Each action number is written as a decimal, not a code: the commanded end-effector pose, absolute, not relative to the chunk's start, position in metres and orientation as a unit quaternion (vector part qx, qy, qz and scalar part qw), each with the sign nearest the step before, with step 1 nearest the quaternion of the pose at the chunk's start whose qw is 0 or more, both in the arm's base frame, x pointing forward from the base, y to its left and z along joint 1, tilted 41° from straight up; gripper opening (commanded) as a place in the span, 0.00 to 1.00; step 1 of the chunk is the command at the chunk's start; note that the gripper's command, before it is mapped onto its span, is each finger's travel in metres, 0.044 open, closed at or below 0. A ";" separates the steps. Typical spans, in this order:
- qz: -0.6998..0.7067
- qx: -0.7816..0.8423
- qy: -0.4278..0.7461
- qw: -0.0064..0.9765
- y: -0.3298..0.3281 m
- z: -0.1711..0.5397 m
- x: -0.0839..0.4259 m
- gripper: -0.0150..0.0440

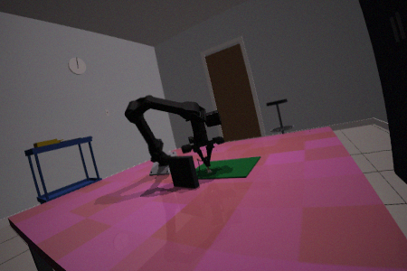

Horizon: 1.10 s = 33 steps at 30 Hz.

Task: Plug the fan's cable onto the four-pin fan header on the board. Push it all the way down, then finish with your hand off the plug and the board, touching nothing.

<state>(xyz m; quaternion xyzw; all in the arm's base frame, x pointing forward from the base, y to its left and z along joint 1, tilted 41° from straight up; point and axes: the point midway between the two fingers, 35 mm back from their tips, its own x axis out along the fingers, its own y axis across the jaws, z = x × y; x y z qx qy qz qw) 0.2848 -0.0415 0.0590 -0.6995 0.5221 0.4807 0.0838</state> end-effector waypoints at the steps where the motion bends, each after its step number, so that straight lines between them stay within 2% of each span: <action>1: 0.478 -0.700 0.524 0.084 -0.042 0.059 0.284 0.25; 33: 0.480 -0.701 0.521 0.080 -0.045 0.055 0.284 0.25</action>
